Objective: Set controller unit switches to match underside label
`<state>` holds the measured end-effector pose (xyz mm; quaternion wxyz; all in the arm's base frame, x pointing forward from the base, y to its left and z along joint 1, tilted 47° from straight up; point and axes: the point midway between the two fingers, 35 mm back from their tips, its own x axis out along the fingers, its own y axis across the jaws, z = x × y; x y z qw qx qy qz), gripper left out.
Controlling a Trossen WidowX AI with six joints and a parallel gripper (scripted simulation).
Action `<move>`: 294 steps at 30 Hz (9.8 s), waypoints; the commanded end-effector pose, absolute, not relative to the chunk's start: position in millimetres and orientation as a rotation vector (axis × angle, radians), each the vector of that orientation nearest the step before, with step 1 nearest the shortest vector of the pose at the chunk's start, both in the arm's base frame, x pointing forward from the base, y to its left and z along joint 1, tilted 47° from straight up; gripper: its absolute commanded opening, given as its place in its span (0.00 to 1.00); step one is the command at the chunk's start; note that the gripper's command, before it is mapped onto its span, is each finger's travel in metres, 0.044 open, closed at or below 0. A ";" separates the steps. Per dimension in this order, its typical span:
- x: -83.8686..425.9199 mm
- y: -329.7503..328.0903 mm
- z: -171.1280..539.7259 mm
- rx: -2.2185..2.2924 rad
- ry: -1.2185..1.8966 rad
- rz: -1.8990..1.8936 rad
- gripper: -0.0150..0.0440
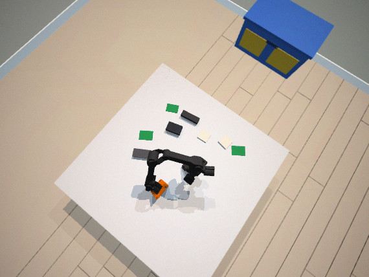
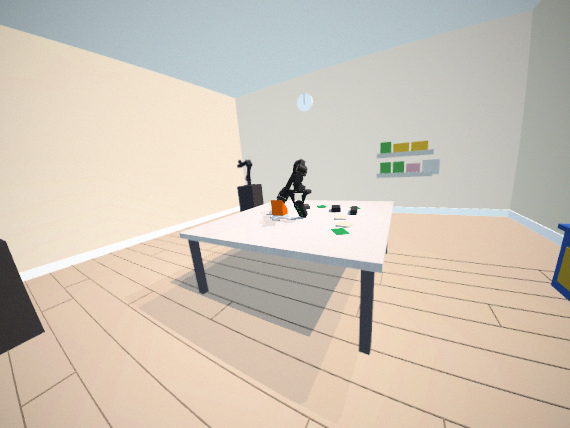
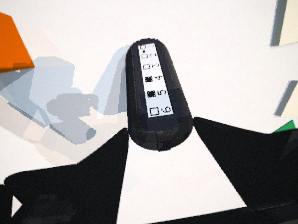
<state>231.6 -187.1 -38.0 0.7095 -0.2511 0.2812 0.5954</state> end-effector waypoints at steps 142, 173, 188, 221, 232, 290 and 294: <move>246.1 -93.9 69.7 -0.536 0.615 1.321 0.83; 249.8 -72.5 82.1 -0.534 0.613 1.322 0.83; 251.6 -61.7 87.0 -0.534 0.613 1.322 0.83; 255.8 -37.5 94.9 -0.533 0.612 1.322 0.83; 257.2 -29.2 96.6 -0.533 0.611 1.322 0.82; 264.4 11.7 93.0 -0.531 0.608 1.322 0.82; 264.8 13.6 91.2 -0.531 0.608 1.322 0.82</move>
